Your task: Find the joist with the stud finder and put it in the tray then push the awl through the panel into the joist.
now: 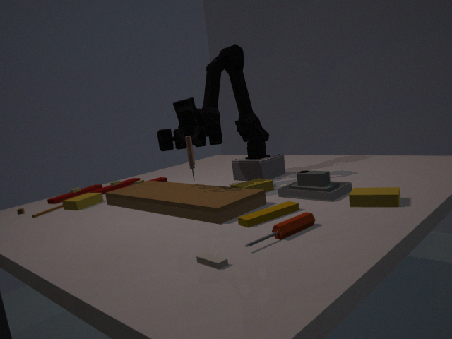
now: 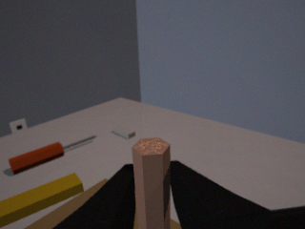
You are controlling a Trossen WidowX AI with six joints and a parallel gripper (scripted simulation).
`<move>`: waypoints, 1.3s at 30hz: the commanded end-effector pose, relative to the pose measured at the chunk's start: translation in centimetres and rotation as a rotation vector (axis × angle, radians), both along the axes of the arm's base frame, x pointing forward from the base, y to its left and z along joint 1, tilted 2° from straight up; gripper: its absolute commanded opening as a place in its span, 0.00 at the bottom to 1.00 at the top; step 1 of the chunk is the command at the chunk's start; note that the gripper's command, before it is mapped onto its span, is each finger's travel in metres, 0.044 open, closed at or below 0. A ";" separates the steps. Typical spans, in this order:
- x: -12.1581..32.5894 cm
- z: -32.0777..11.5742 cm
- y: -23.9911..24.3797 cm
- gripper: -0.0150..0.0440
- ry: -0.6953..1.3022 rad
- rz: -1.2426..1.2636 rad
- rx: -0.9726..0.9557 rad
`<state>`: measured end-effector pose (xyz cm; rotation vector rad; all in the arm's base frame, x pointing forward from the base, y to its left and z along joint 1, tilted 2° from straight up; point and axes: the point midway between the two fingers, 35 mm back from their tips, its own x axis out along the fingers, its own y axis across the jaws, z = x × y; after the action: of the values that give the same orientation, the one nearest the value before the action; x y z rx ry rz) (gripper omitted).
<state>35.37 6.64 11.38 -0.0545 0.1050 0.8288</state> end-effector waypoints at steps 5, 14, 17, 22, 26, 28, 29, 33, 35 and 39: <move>0.0 -0.4 0.0 0.25 0.000 -0.002 0.001; 0.0 -0.8 0.0 0.25 0.000 -0.002 0.001; 0.0 -1.0 0.0 0.25 0.000 -0.002 0.001; -0.1 -1.2 0.0 0.25 0.000 -0.002 0.001; -0.1 -1.4 0.0 0.25 0.000 -0.002 0.001; -0.1 -1.5 0.0 0.25 0.000 -0.002 0.001; -0.1 -1.6 0.0 0.25 0.000 -0.002 0.001; 0.0 -2.2 -0.1 0.25 0.000 -0.002 0.001; 0.0 -2.5 -0.1 0.25 0.000 -0.002 0.001; 0.0 -3.2 -0.1 0.25 0.000 -0.002 0.001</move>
<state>35.35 6.59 8.64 -0.0540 0.1058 0.8272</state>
